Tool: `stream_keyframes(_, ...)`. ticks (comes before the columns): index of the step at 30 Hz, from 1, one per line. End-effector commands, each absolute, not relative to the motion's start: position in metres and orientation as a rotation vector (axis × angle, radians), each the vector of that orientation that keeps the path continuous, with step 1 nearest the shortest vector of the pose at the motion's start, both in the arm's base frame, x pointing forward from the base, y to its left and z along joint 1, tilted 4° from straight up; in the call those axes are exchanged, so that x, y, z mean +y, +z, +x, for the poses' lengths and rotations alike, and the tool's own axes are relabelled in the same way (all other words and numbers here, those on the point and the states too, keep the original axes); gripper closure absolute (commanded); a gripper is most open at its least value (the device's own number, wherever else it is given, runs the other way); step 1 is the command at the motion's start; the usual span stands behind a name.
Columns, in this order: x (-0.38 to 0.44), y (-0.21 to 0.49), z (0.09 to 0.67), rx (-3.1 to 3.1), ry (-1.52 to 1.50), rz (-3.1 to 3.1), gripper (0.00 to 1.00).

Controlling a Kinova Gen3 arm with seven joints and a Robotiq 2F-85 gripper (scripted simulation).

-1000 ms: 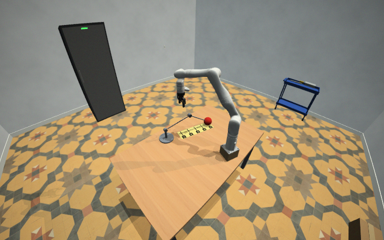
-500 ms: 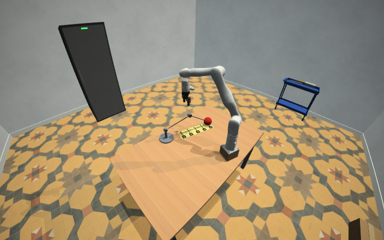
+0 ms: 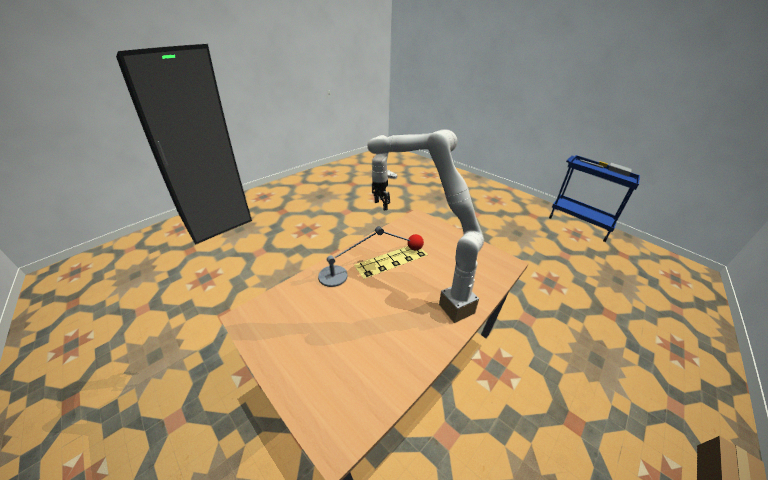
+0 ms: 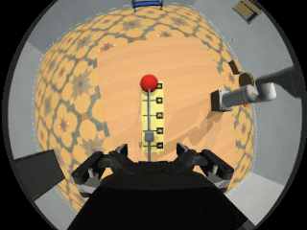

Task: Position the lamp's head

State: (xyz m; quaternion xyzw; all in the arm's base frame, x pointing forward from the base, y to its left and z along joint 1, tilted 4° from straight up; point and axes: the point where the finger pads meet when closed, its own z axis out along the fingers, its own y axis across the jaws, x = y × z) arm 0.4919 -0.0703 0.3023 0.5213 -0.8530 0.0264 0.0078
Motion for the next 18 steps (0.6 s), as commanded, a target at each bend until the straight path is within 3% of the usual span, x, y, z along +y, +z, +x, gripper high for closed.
stream_keyframes(1, -0.083, 0.305, 0.487, -2.676, 0.085, 1.628, 0.0)
stream_keyframes(18, -0.129, 0.304, 0.461, -2.665, 0.084, 1.632, 0.0)
